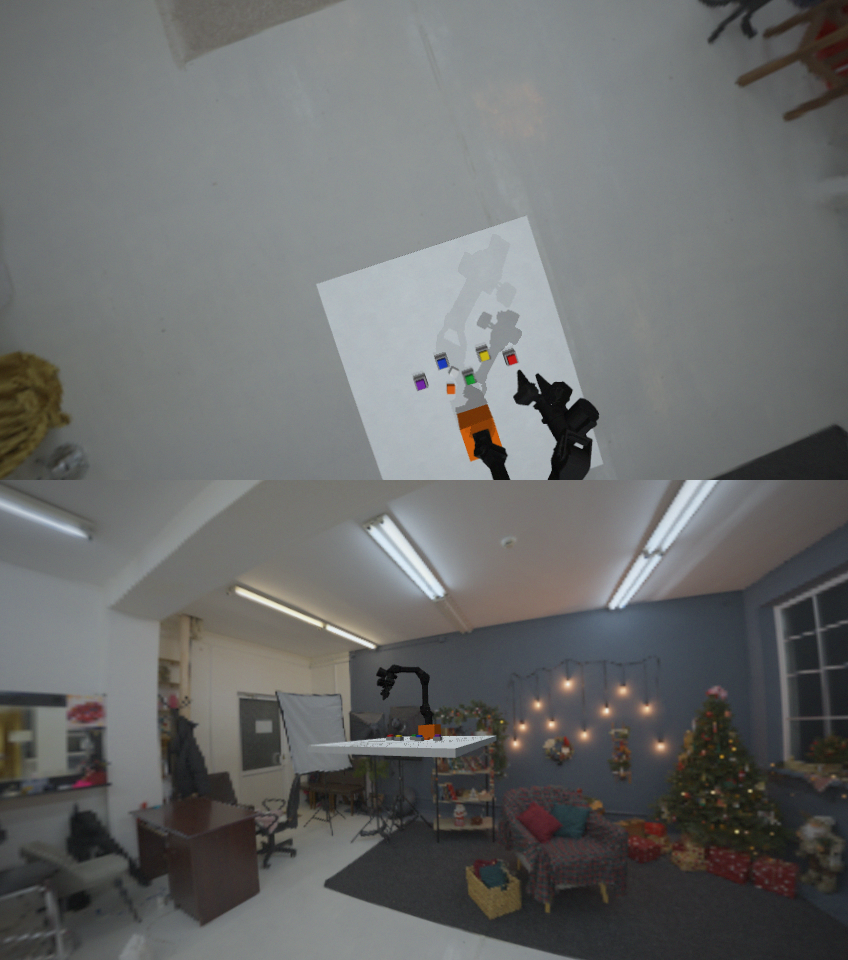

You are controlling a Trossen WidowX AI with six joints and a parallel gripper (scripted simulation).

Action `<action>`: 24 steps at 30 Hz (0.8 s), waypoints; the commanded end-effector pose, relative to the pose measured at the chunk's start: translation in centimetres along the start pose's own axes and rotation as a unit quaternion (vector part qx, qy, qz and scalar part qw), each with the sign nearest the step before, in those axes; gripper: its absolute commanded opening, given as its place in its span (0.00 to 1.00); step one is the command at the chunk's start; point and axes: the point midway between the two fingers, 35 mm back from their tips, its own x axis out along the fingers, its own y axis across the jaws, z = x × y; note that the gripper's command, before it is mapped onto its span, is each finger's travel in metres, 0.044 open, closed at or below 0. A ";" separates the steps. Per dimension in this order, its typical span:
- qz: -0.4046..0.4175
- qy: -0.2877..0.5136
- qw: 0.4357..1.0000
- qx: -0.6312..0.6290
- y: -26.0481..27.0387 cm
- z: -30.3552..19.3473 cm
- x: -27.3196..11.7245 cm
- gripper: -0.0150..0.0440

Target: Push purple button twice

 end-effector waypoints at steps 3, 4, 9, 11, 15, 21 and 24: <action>-0.007 0.094 0.994 -0.051 5.6 -4.8 6.1 0.93; -0.009 0.108 0.992 -0.061 6.6 -5.8 7.0 0.93; -0.030 0.170 0.978 -0.121 10.8 -11.6 10.7 0.93; -0.040 0.191 0.970 -0.147 12.2 -14.3 11.8 0.93; -0.064 0.224 0.951 -0.203 14.4 -19.9 13.5 0.93; -0.104 0.252 0.916 -0.295 15.9 -28.8 14.6 0.93; -0.122 0.255 0.895 -0.343 15.8 -33.1 14.7 0.93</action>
